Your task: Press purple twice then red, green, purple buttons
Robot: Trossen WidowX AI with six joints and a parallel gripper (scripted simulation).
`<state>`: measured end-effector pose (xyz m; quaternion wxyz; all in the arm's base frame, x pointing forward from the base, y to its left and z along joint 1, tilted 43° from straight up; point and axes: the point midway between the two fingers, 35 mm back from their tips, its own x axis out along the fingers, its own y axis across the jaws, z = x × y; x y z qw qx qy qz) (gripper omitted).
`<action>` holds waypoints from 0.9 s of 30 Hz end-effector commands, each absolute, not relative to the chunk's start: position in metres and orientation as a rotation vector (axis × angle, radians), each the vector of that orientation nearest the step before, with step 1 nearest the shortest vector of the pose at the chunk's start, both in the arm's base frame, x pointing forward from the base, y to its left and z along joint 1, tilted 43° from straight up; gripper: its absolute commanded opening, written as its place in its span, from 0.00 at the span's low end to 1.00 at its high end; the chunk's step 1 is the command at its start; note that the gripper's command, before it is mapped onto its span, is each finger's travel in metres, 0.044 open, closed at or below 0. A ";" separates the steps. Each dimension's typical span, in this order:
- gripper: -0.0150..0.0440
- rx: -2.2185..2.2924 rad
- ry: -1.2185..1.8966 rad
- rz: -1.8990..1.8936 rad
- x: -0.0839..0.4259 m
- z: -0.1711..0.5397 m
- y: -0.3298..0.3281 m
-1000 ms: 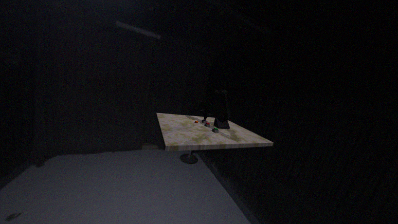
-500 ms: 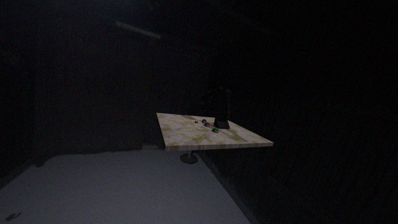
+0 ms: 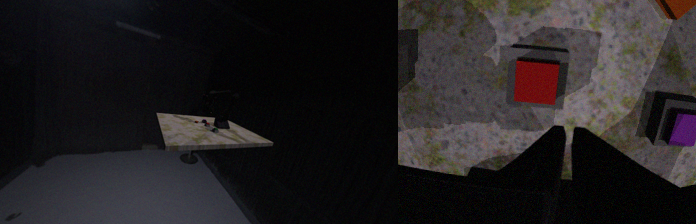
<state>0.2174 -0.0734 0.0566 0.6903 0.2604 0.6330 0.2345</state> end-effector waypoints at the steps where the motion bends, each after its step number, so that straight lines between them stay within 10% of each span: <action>1: 0.29 0.609 1.422 0.522 0.215 0.065 -0.059; 27: 0.29 0.610 1.420 0.524 0.222 0.007 -0.006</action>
